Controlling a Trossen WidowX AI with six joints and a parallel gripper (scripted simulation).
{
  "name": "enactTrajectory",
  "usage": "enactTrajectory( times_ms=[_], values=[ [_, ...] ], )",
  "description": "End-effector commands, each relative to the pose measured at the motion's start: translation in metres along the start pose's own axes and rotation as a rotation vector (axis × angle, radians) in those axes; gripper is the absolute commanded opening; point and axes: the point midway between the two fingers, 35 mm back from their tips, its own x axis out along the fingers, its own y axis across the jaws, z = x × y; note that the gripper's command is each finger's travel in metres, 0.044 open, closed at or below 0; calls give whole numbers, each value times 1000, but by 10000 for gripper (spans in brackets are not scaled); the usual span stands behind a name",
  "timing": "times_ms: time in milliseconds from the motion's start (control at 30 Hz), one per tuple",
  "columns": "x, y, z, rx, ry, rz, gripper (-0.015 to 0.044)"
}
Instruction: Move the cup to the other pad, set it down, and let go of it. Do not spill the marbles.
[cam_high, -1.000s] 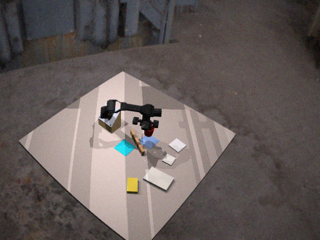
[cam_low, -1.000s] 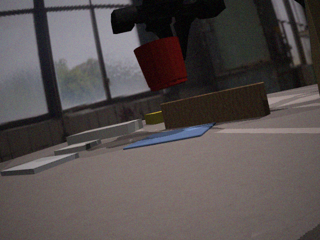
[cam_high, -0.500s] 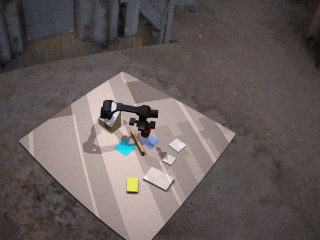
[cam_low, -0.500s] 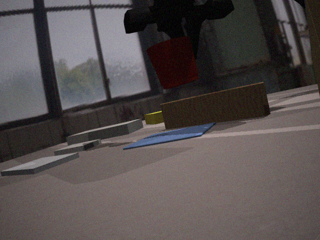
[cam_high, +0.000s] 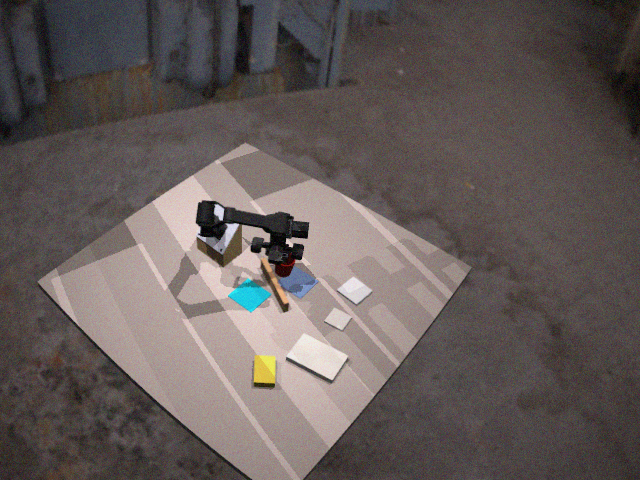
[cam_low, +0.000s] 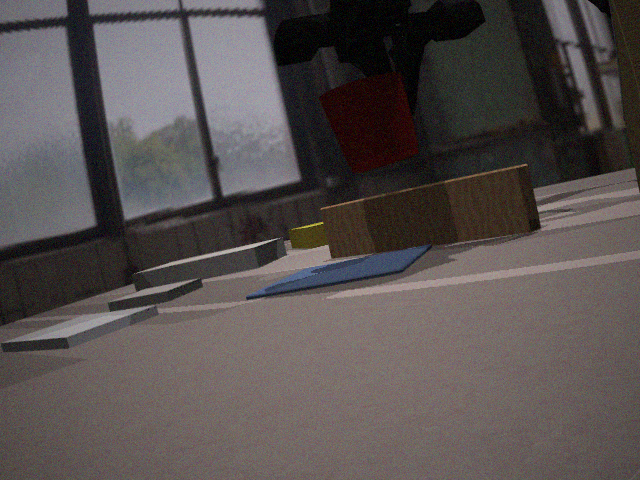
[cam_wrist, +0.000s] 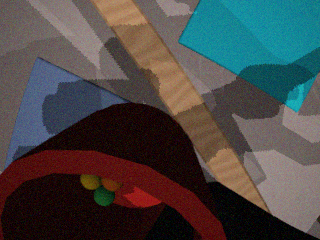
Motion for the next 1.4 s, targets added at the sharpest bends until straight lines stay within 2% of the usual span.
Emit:
enactTrajectory(
  times_ms=[0, 1367],
  values=[
    [-1, -6, 5, 0, -4, 7, 0],
    [-3, -71, 48, -1, -5, 4, 0]
  ],
)
